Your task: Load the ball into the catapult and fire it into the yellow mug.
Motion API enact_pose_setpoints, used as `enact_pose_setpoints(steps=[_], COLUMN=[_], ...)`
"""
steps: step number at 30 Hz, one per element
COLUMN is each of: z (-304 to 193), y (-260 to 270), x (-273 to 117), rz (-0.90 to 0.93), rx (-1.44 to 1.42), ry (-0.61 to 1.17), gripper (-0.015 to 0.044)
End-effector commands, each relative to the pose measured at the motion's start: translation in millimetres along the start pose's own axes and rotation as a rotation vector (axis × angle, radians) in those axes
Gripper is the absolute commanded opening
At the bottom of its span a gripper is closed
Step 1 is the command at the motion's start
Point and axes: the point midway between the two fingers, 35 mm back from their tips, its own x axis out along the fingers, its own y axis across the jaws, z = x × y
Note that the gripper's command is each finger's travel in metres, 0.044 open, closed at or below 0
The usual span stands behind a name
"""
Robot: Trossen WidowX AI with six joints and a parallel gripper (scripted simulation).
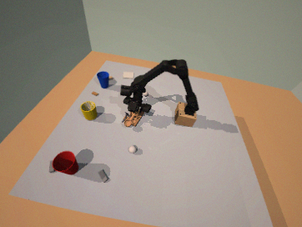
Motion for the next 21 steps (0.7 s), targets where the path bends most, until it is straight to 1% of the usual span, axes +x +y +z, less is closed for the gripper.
enact_pose_setpoints(steps=[1,5,7,10,12,15,16,21], z=[0.2,0.3,0.7,-0.3,-1.7,-1.9,0.3,0.3], y=[-0.3,-0.5,-2.1,-0.4,2.7,3.2,-0.4,-0.3], x=[-0.6,-3.2,-24.2,-76.8,-98.5,-101.2,-81.7,-81.8], rz=[-0.001,-0.001,-0.001,0.0,0.0,0.0,-0.007,-0.007], rx=[0.0,0.0,0.0,0.0,0.0,0.0,0.004,0.027], ry=[0.0,0.0,0.0,0.0,0.0,0.001,-0.003,-0.003], gripper=[0.0289,0.0394,0.044,0.044,0.044,0.044,0.044,0.044])
